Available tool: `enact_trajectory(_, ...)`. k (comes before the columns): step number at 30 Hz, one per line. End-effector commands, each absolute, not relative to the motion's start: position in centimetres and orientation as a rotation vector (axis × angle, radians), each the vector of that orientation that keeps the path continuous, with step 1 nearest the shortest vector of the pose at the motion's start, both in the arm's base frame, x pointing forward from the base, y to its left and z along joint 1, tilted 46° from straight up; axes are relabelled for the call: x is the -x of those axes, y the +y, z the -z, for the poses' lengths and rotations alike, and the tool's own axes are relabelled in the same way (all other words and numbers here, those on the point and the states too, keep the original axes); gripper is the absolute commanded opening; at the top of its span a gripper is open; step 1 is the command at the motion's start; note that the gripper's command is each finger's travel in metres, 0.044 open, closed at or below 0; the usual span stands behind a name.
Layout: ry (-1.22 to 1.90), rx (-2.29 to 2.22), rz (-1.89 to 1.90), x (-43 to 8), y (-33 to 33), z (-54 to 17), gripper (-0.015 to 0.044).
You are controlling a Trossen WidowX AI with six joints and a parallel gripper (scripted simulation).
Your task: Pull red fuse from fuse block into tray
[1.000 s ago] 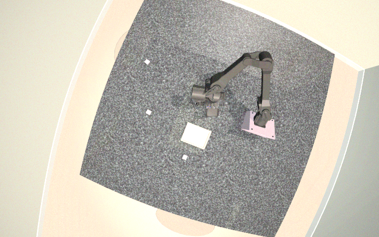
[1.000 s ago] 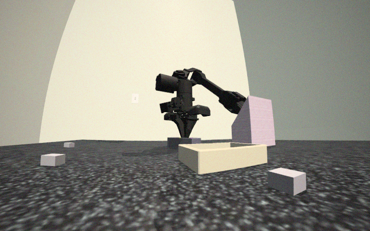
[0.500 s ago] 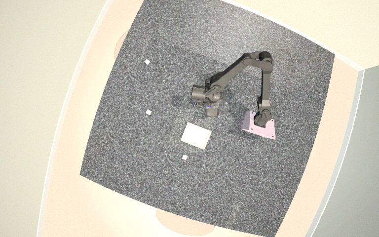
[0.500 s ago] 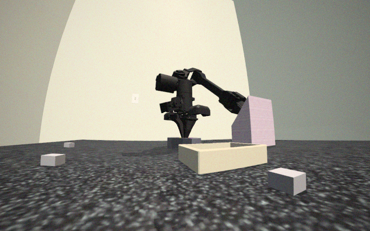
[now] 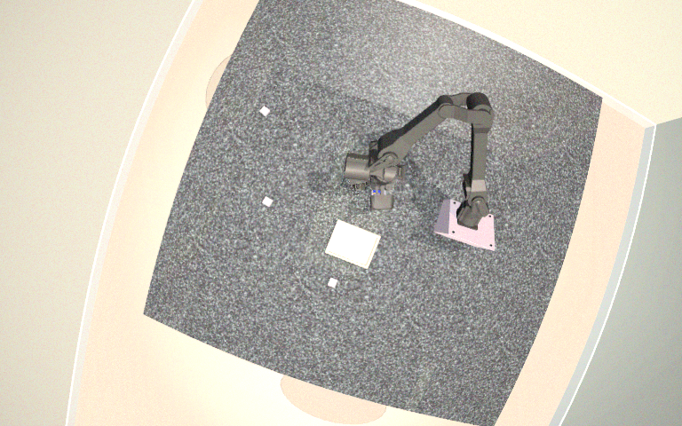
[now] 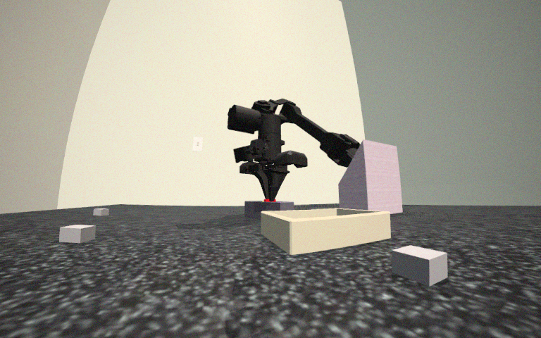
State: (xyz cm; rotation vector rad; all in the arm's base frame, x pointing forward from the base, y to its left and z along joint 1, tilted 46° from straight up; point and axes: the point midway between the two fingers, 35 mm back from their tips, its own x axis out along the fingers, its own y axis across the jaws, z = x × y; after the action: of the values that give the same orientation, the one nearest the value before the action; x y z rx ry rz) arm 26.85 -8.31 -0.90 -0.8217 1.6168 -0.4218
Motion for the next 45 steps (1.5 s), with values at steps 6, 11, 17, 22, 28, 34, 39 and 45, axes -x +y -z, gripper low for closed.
enact_trajectory(6,1.613,0.817,0.423,-26.9,-7.9,0.6,0.0)
enact_trajectory(11,1.613,0.818,0.423,-26.9,-7.7,0.4,0.0)
enact_trajectory(17,1.613,0.819,0.422,-27.0,-7.5,0.2,0.0)
enact_trajectory(22,1.613,0.819,0.422,-27.0,-7.4,0.1,0.0)
enact_trajectory(28,1.613,0.82,0.422,-27.0,-7.2,-0.1,0.0)
enact_trajectory(34,1.613,0.821,0.422,-27.0,-6.9,-0.3,0.0)
enact_trajectory(39,1.613,0.821,0.422,-27.0,-6.8,-0.5,0.0)
enact_trajectory(45,1.613,0.822,0.422,-27.0,-6.6,-0.7,0.0)
